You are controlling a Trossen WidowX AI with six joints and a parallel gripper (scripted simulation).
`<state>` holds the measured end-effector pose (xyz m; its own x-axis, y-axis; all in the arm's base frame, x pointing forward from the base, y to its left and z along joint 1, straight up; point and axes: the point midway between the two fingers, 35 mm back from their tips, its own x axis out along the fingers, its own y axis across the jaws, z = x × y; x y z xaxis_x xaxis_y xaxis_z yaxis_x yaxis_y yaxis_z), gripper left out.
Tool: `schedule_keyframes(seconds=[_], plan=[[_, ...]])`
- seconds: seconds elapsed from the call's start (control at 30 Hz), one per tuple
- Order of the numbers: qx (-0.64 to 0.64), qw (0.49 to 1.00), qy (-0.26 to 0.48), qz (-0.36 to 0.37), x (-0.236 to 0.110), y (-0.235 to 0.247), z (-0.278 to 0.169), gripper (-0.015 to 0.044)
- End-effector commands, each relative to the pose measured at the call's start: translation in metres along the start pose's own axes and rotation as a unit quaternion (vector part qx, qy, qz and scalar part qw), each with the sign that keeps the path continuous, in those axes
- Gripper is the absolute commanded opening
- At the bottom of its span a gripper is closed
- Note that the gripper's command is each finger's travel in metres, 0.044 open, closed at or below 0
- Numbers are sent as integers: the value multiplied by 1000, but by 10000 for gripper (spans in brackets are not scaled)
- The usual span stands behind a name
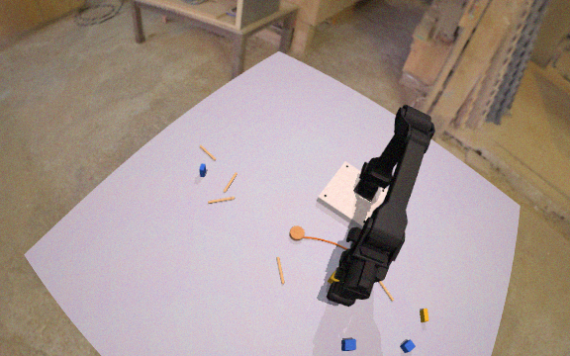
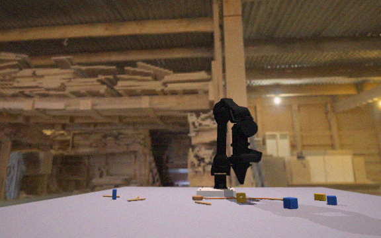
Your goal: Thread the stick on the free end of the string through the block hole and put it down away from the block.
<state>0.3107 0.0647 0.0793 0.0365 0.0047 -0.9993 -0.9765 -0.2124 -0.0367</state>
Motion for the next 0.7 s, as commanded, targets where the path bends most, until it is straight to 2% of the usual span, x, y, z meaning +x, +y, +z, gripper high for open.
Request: schedule_keyframes(seconds=[0.0, 0.17, 0.37, 0.5, 0.53, 0.67], plan=[[5, 1000, 0, 0, 0, 0, 2, 26], [133, 991, -4, 2, 0, 13, 57, 157], [302, 953, -6, 6, -1, 45, 122, 315], [320, 947, -6, 7, -1, 49, 129, 420], [320, 947, -6, 7, -1, 49, 129, 440], [320, 947, -6, 7, -1, 49, 129, 440]])
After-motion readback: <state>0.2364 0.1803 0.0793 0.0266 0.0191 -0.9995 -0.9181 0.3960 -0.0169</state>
